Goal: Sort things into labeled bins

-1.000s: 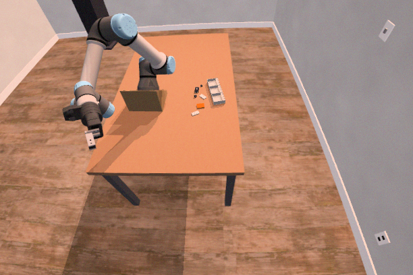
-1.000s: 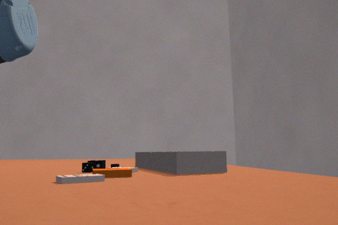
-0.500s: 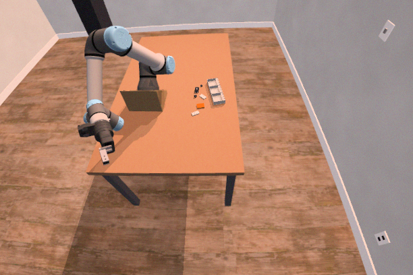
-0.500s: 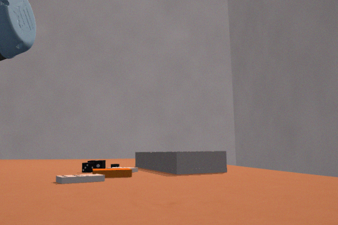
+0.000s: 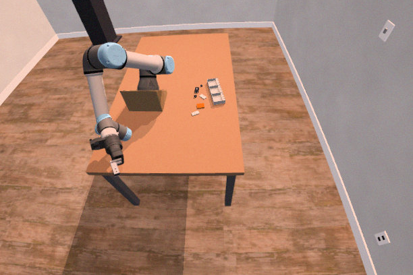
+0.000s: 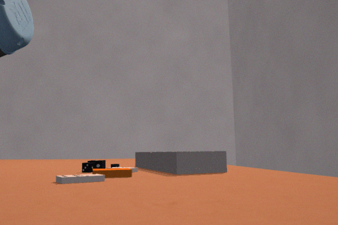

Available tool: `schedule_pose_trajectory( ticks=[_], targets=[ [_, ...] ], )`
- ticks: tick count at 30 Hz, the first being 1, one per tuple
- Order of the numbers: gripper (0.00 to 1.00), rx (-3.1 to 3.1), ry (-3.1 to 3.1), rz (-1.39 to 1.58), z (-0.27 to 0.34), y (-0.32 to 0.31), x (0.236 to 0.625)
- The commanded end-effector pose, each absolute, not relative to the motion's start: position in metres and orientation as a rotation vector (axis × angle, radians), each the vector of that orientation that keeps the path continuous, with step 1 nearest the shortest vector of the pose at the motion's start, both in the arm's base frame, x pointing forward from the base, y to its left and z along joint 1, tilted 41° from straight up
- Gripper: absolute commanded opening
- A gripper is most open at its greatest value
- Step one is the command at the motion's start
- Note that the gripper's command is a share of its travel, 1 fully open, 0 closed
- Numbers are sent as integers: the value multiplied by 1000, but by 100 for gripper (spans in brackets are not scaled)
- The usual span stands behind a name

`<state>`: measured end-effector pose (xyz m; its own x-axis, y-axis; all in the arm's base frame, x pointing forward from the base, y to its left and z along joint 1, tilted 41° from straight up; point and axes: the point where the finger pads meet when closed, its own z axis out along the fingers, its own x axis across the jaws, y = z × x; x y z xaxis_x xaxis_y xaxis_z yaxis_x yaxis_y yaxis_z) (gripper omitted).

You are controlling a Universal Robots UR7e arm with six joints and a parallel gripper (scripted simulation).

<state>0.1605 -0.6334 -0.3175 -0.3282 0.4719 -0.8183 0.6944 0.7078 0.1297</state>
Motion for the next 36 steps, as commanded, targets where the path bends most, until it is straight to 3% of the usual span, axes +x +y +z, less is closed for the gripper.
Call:
schedule_pose_trajectory(
  ticks=[1,10,17,36],
  targets=[
    [31,894,1981,-307,-355,-602,157],
    [31,931,2013,-284,-368,-581,157],
    [31,993,2089,-27,-344,-594,190],
    [31,1104,2112,199,-307,-584,248]
  ],
)
